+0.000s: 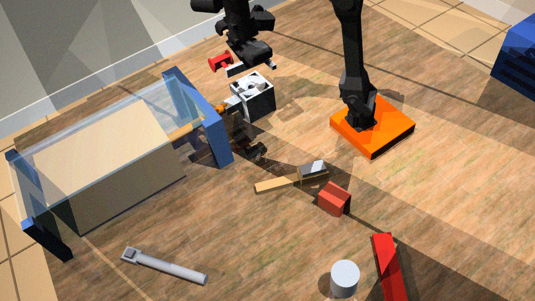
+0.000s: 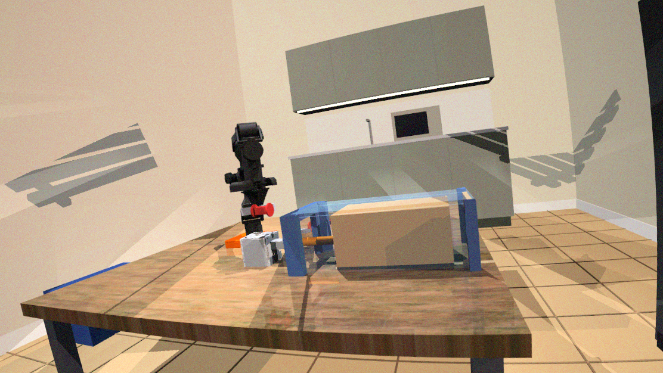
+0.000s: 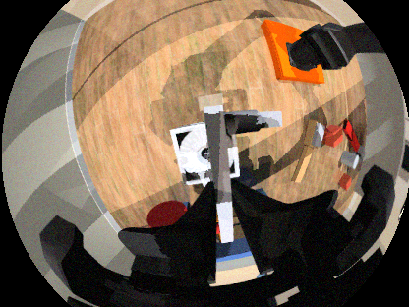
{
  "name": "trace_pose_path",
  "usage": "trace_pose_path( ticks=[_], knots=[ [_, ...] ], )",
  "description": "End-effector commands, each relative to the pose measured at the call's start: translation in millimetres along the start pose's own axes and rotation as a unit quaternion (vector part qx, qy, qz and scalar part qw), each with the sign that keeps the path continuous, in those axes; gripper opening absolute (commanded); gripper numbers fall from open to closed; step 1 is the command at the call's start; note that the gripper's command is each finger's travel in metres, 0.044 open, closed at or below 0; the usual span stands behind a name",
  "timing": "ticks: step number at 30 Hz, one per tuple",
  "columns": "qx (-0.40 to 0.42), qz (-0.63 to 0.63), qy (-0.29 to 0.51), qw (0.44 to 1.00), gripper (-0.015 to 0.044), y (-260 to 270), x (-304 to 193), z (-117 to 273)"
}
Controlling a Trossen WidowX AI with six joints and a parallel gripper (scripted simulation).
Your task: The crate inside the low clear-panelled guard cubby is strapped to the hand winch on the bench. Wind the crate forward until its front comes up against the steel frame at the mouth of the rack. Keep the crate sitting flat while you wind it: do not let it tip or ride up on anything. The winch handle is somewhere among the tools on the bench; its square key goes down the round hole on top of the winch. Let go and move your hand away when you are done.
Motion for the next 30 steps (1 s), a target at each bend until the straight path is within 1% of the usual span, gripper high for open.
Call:
trace_pose_path(
  ticks=[1, 8, 15, 30],
  knots=[
    [-0.007, -0.025, -0.002, 1.000, 0.0000, 3.8, 9.2, 0.1],
    [0.009, -0.016, -0.002, 1.000, 0.0000, 3.5, 6.6, -0.8],
    [0.082, -0.017, 0.004, 0.997, 0.0000, 0.7, 6.7, -1.1],
    [0.204, -0.017, 0.014, 0.979, 0.0000, -4.0, 6.8, -2.7]
  ],
)
Point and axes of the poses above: the point midway between the two fingers, 35 mm back from their tips, its own z axis back along the fingers, its own y axis across the jaws, x = y × z, the point moved 2 cm from there along z, back along the fingers, and after that the axes turned 6 degrees about -z, right-handed, at the moved point
